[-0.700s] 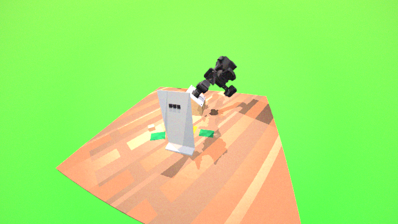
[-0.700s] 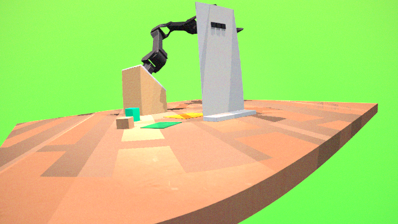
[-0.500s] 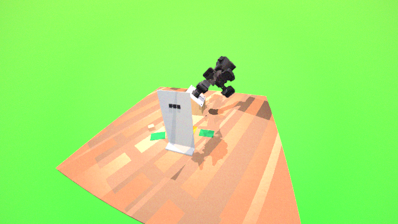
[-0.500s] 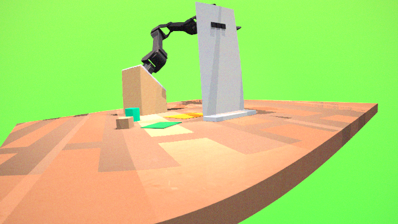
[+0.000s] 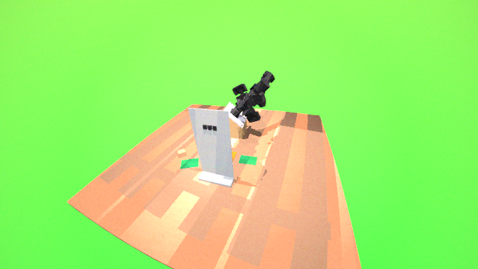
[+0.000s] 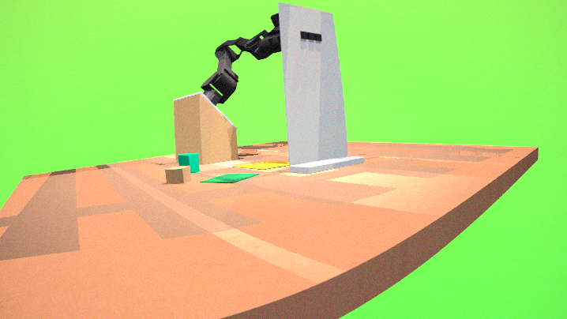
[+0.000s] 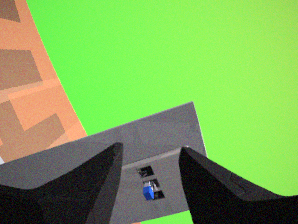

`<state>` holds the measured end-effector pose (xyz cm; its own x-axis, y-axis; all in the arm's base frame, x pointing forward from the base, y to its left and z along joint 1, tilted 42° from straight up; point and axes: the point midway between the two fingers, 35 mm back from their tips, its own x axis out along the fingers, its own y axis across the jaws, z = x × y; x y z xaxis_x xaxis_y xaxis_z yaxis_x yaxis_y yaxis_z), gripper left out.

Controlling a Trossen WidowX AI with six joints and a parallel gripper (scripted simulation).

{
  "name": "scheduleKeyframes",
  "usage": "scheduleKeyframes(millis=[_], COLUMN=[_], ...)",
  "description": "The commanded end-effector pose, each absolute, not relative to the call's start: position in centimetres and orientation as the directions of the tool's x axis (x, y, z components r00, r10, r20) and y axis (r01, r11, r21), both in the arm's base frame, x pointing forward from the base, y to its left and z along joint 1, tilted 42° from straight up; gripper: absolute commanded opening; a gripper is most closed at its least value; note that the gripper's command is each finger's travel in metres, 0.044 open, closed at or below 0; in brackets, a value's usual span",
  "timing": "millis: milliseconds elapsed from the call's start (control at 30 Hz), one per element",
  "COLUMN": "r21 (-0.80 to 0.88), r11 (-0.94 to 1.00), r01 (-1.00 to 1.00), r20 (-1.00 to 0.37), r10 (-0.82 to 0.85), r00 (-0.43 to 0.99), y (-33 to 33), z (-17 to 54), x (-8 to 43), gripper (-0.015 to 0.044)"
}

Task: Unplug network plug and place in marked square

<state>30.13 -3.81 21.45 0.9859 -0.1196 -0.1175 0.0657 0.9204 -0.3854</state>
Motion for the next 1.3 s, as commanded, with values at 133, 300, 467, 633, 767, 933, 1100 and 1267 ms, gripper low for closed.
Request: scheduleKeyframes(millis=[133,300,467,633,767,933,1100,1267], r21=[-0.571,-0.669,-0.743,-0.746,-0.746,-0.746,-0.746,-0.746], r11=[0.817,0.740,0.668,0.665,0.665,0.665,0.665,0.665], r01=[0.080,0.068,0.045,0.044,0.044,0.045,0.045,0.046], r20=[-0.162,-0.188,-0.210,-0.211,-0.211,-0.211,-0.210,-0.210], r10=[-0.208,-0.256,-0.297,-0.299,-0.299,-0.299,-0.299,-0.299], r00=[0.965,0.948,0.931,0.931,0.931,0.931,0.931,0.931], y=[-6.0,-7.0,-7.9,-7.9,-8.0,-8.1,-8.2,-8.3], z=[17.1,14.6,12.4,12.4,12.5,12.7,12.7,12.7], x=[28.1,26.7,25.4,25.3,25.8,26.7,27.6,28.6], gripper=[0.0156,0.0156,0.0156,0.0156,0.0156,0.0156,0.0156,0.0156])
